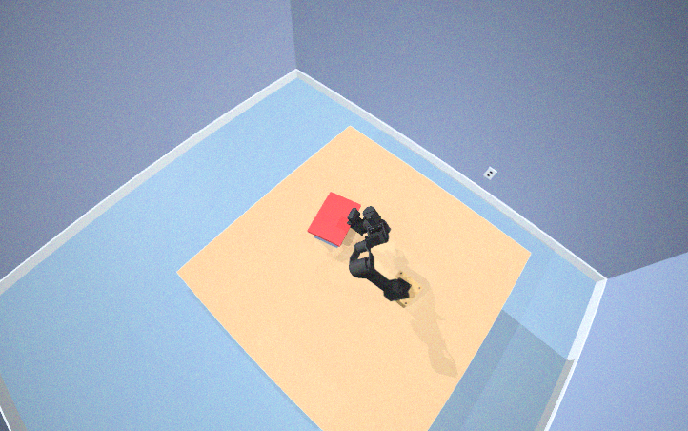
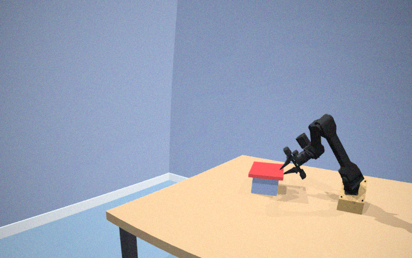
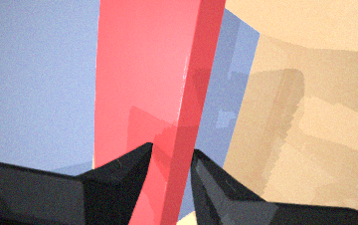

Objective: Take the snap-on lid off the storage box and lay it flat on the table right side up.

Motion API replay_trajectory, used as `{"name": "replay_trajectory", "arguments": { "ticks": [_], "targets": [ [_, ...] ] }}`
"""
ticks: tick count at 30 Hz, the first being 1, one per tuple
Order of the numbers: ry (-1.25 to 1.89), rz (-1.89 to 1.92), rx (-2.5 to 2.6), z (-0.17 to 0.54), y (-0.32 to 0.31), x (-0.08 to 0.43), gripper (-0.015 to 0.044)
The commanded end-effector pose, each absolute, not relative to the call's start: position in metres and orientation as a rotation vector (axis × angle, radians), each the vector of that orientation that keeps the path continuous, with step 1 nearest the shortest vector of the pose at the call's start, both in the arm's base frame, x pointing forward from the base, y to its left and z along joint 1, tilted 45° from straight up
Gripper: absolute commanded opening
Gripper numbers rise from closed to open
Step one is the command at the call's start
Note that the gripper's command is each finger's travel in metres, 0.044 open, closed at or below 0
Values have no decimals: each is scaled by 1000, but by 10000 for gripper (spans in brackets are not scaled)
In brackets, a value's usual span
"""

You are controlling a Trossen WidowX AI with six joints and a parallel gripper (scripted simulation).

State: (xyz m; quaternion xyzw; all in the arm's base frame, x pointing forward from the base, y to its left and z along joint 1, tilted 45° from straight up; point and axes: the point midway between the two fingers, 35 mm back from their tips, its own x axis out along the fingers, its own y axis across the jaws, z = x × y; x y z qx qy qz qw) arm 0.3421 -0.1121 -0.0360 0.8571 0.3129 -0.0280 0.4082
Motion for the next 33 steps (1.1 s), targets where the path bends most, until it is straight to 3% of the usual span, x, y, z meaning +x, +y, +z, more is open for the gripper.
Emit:
{"name": "replay_trajectory", "arguments": {
  "ticks": [1,33],
  "targets": [
    [784,-65,2159,-34,-115,342,0],
    [784,-66,2159,-29,-119,341,0]
  ]
}}
